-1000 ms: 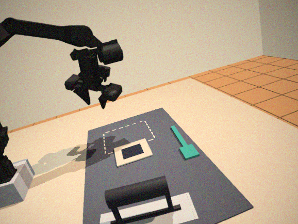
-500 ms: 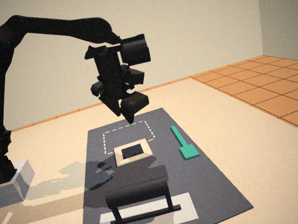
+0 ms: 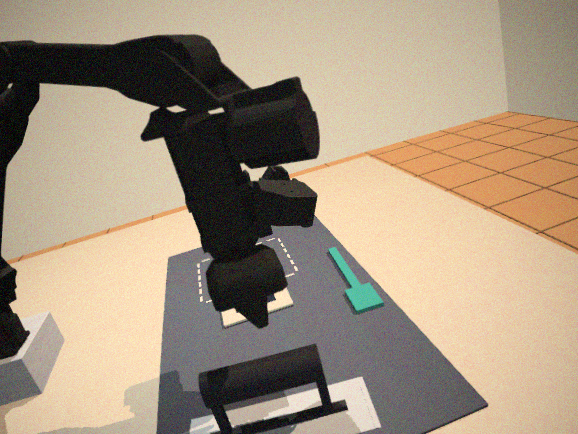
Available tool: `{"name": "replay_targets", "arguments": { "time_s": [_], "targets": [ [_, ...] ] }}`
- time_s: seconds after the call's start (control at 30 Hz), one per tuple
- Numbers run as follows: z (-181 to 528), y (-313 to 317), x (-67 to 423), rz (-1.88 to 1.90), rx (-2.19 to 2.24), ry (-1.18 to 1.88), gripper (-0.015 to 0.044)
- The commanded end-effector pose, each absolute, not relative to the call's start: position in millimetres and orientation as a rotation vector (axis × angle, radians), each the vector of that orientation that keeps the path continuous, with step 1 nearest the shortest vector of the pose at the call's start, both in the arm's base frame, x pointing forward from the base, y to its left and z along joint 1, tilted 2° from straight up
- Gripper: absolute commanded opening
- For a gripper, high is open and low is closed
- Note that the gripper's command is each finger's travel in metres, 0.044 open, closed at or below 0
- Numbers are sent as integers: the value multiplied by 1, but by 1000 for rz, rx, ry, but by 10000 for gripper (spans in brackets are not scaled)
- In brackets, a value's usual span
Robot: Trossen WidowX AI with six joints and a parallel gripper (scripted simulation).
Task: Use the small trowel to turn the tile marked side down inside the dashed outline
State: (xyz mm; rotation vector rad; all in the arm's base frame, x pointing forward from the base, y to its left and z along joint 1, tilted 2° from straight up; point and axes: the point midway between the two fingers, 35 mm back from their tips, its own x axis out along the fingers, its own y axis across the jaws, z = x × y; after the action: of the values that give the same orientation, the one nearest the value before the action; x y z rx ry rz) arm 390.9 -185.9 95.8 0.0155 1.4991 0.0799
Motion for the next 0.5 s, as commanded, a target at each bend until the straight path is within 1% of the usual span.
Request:
{"name": "replay_targets", "arguments": {
  "time_s": [0.0, 0.47],
  "targets": [
    [89, -233, 375, -51, 79, 1528, 270],
    [75, -235, 376, -57, 81, 1528, 270]
  ]
}}
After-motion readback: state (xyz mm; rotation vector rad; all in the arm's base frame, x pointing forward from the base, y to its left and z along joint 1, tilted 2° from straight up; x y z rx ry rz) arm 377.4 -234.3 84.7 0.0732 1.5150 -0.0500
